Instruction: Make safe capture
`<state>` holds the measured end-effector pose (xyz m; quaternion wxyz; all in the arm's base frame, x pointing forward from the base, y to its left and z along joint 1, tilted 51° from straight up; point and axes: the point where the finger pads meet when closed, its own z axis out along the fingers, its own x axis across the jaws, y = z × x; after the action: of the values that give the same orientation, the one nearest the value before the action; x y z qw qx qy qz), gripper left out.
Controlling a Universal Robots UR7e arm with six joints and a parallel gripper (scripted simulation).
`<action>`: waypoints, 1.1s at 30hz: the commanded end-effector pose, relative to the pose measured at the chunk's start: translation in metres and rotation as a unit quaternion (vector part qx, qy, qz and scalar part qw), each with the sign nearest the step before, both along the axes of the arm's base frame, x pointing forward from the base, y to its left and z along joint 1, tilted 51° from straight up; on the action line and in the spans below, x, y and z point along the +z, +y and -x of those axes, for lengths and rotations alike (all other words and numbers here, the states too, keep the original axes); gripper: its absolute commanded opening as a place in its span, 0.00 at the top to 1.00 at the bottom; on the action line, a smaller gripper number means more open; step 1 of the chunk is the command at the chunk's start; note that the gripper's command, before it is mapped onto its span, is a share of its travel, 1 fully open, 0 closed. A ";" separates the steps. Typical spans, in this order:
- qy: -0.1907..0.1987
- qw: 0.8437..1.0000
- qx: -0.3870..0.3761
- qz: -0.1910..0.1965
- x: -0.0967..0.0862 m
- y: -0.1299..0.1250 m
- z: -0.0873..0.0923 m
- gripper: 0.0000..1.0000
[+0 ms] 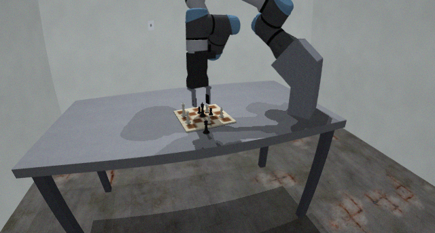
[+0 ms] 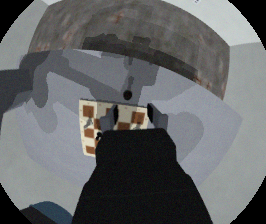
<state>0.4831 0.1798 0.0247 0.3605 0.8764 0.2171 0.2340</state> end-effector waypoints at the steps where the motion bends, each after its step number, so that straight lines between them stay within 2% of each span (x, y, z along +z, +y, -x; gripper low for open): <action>1: -0.046 0.996 -0.058 -0.049 0.006 -0.001 -0.004 0.00; 6: -0.103 0.981 -0.126 -0.110 0.013 -0.004 -0.009 0.00; 10: -0.151 0.958 -0.183 -0.161 0.020 -0.007 -0.013 0.00; 12: -0.151 0.958 -0.183 -0.161 0.020 -0.007 -0.013 0.00; 14: -0.175 0.943 -0.211 -0.186 0.024 -0.009 -0.015 0.00; 20: -0.245 0.887 -0.294 -0.261 0.036 -0.016 -0.020 0.00; 27: -0.317 0.802 -0.378 -0.337 0.049 -0.025 -0.024 0.00; 29: -0.317 0.802 -0.378 -0.337 0.049 -0.025 -0.024 0.00; 33: -0.351 0.750 -0.418 -0.373 0.056 -0.031 -0.026 0.00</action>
<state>0.5075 0.1527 0.0746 0.1438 0.8303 -0.3529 0.4067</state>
